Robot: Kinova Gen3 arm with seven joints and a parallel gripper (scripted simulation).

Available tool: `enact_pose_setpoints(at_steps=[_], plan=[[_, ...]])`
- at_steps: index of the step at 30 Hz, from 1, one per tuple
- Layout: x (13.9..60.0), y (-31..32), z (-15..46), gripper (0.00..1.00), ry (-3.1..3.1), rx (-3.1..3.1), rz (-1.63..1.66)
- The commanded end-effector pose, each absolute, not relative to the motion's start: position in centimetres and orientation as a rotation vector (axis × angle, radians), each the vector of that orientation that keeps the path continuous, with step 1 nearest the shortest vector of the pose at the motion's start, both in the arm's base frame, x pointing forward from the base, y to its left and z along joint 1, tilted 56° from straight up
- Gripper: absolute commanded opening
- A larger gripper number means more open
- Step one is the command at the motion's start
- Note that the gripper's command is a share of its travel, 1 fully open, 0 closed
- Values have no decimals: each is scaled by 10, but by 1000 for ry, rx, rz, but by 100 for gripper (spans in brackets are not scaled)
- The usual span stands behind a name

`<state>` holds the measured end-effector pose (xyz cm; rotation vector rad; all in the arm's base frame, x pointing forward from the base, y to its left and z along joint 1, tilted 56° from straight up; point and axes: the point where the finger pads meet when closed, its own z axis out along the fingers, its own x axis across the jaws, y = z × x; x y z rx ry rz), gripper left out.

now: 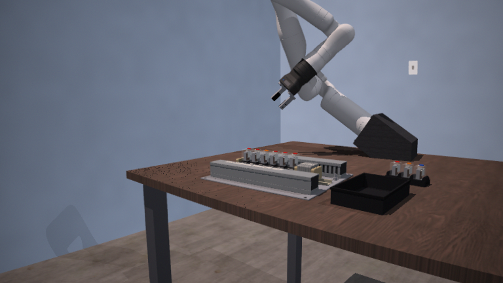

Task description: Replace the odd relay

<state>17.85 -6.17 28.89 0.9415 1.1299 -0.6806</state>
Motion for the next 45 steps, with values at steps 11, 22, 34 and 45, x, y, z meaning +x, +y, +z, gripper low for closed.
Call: enact_pose_setpoints(at_steps=[11, 22, 34, 45], plan=[[179, -61, 289, 100, 1130, 941, -680], [179, -61, 289, 100, 1130, 941, -680], [179, -61, 289, 100, 1130, 941, -680], [202, -27, 303, 100, 1130, 941, -680]])
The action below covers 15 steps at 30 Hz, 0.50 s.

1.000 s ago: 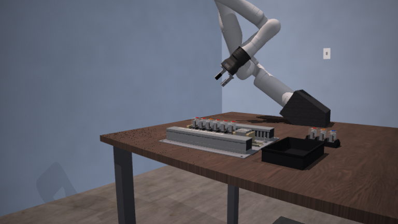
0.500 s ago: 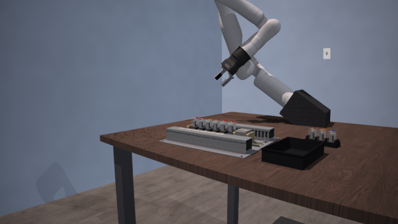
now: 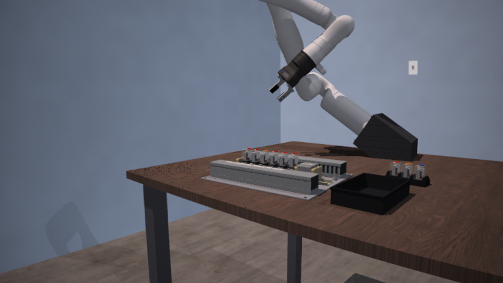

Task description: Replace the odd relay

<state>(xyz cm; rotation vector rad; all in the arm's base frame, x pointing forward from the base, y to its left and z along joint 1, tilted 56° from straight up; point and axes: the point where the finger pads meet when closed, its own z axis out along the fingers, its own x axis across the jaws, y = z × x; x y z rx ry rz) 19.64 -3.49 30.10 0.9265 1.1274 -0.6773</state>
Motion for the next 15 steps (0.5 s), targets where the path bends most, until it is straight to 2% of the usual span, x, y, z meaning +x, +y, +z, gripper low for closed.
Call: enact_pose_setpoints(at_steps=[1, 15], plan=[[204, -24, 304, 100, 1130, 941, -680], [226, 10, 319, 100, 1129, 937, -678]])
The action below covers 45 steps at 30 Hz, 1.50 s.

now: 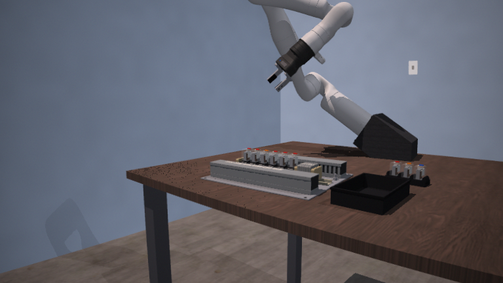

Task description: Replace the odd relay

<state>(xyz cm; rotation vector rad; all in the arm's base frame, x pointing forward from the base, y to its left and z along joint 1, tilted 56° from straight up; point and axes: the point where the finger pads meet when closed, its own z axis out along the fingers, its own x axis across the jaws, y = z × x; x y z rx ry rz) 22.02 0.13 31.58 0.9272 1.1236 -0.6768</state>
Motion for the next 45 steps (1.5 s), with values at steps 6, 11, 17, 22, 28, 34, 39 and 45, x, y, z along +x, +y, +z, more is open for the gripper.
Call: enact_pose_setpoints(at_steps=[6, 11, 17, 22, 28, 34, 39, 45], plan=[[239, 28, 326, 100, 1130, 941, -680], [242, 30, 326, 100, 1128, 940, -686], [255, 49, 334, 100, 1129, 941, -683], [265, 64, 340, 100, 1130, 941, -680], [271, 68, 341, 100, 1127, 947, -688], [283, 86, 349, 100, 1128, 944, -684], [294, 102, 355, 100, 1130, 942, -680], [300, 106, 356, 100, 1129, 949, -684]])
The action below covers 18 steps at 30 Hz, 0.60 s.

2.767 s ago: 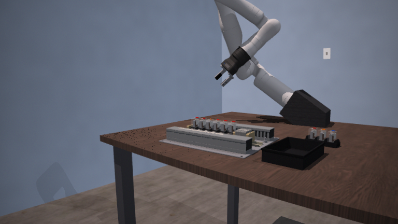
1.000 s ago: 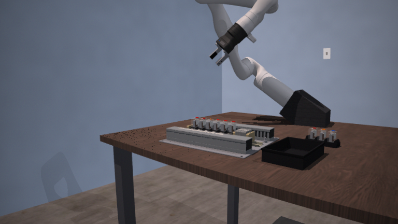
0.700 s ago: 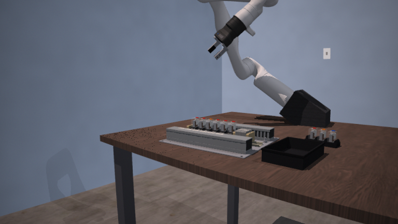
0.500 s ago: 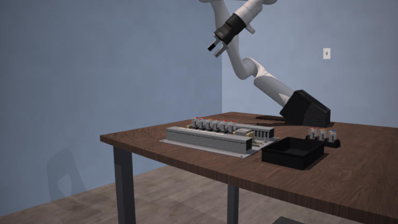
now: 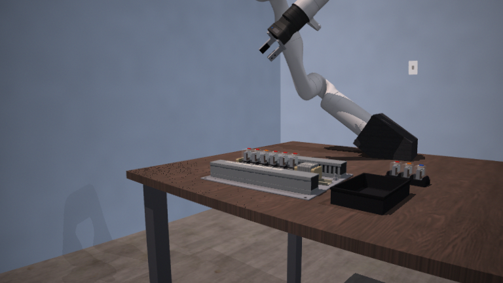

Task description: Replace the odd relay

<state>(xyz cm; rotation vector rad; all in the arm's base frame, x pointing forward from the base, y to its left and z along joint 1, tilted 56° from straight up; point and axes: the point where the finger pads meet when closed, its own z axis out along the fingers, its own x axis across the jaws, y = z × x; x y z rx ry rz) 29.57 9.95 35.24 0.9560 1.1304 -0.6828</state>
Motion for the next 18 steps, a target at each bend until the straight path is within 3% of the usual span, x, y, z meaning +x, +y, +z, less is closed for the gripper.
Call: enact_pose_setpoints(at_steps=[1, 18], plan=[[302, 109, 358, 100, 1129, 948, -683], [330, 148, 375, 100, 1131, 951, -678]])
